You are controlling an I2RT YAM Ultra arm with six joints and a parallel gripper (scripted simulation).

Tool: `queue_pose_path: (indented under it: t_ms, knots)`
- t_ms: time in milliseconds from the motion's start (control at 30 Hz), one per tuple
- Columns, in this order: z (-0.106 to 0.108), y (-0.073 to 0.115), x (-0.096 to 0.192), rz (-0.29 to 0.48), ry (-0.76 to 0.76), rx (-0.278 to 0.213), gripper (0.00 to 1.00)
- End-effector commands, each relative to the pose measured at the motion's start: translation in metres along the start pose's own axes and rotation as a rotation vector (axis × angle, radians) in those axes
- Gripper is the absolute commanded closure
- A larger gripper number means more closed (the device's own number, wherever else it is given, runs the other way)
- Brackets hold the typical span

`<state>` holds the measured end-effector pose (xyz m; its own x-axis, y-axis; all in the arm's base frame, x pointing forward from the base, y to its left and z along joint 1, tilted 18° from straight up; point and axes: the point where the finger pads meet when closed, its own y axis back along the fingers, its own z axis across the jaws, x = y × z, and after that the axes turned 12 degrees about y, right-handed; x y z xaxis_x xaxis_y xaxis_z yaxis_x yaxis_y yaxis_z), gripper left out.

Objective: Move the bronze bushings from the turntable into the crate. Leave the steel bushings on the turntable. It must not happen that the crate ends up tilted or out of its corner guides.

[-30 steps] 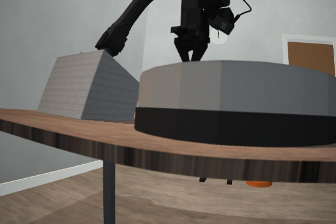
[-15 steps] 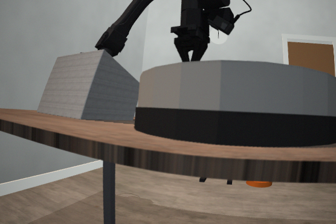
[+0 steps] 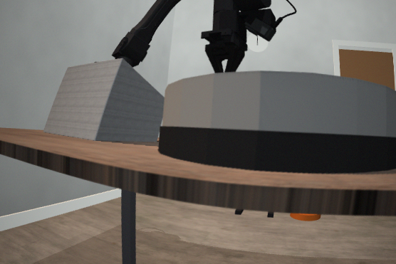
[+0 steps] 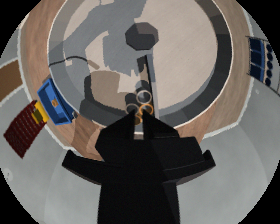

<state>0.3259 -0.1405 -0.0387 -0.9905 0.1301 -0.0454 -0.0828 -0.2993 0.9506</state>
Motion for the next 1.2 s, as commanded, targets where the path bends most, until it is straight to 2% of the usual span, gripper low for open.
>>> queue_pose_path:
  t_ms: [0, 733, 800, 833, 900, 1033, 1167]
  knots:
    - [-0.003, 0.0, -0.005, 0.003, -0.007, 0.003, 0.87]
    - [-0.003, 0.0, -0.006, 0.001, -0.006, 0.004, 0.87]
    - [-0.003, -0.005, -0.011, -0.015, 0.005, 0.011, 0.87]
    - [0.002, -0.017, 0.003, 0.02, -0.007, -0.007, 0.87]
    - [0.002, -0.017, 0.003, 0.02, -0.007, -0.007, 0.87]
    - [0.003, -0.033, 0.003, 0.018, -0.007, -0.01, 0.87]
    - [-0.005, -0.026, -0.008, -0.015, -0.013, 0.003, 0.87]
